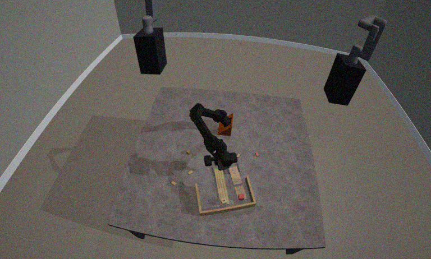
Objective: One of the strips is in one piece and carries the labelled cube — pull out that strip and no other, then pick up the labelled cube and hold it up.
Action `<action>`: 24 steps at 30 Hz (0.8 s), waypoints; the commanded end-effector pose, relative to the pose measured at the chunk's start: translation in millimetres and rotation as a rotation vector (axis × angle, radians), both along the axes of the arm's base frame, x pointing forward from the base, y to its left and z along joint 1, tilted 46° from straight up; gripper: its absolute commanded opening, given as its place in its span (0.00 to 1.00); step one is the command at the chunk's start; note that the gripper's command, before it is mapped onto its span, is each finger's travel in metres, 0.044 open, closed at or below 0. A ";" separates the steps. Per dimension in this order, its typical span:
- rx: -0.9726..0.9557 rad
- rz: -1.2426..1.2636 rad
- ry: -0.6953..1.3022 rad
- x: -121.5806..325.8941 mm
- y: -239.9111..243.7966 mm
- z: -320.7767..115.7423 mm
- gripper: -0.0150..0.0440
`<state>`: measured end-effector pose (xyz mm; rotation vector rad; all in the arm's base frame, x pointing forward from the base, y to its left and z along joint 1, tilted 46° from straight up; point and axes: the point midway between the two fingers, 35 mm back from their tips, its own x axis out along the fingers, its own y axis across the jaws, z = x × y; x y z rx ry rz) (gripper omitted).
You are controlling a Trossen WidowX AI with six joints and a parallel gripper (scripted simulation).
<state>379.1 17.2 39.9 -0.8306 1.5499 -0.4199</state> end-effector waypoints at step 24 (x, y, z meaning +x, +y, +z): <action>0.003 -0.008 0.015 3.7 -25.5 -24.4 0.25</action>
